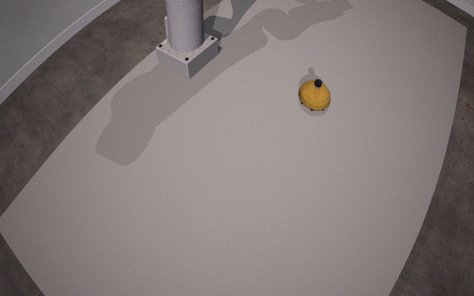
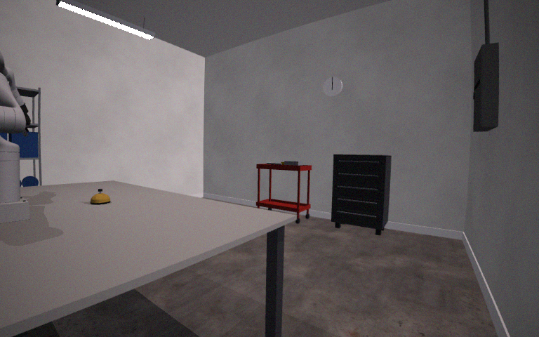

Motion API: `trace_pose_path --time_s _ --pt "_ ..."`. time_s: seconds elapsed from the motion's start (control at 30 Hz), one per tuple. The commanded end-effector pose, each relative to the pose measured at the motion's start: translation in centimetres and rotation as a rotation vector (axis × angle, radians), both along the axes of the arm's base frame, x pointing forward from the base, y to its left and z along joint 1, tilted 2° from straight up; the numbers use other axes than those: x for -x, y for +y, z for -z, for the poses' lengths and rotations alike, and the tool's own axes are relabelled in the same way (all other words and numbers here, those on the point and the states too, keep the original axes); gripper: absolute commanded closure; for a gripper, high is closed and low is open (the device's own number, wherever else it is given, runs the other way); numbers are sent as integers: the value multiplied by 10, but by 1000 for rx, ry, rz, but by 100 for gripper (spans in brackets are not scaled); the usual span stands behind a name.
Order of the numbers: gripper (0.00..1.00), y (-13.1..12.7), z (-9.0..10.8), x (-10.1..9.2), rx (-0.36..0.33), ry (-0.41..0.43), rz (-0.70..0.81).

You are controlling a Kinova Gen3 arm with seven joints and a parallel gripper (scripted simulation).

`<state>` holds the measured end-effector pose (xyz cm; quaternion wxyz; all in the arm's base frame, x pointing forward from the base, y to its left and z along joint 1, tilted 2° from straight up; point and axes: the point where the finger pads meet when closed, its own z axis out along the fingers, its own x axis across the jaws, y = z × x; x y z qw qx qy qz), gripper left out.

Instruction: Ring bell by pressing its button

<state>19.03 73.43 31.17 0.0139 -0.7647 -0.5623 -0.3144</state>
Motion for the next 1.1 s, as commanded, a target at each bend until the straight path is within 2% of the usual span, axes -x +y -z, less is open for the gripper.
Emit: trace_pose_path --time_s 0.0,0.7,0.83,1.03,1.07 --pt "0 0 -2 0 -3 0 0" --pt "0 -2 -1 -4 -3 4 9" --pt "0 -12 5 -19 -3 22 50" --pt "0 -48 24 -67 -6 82 189" --pt "0 -48 24 -67 -6 82 189"
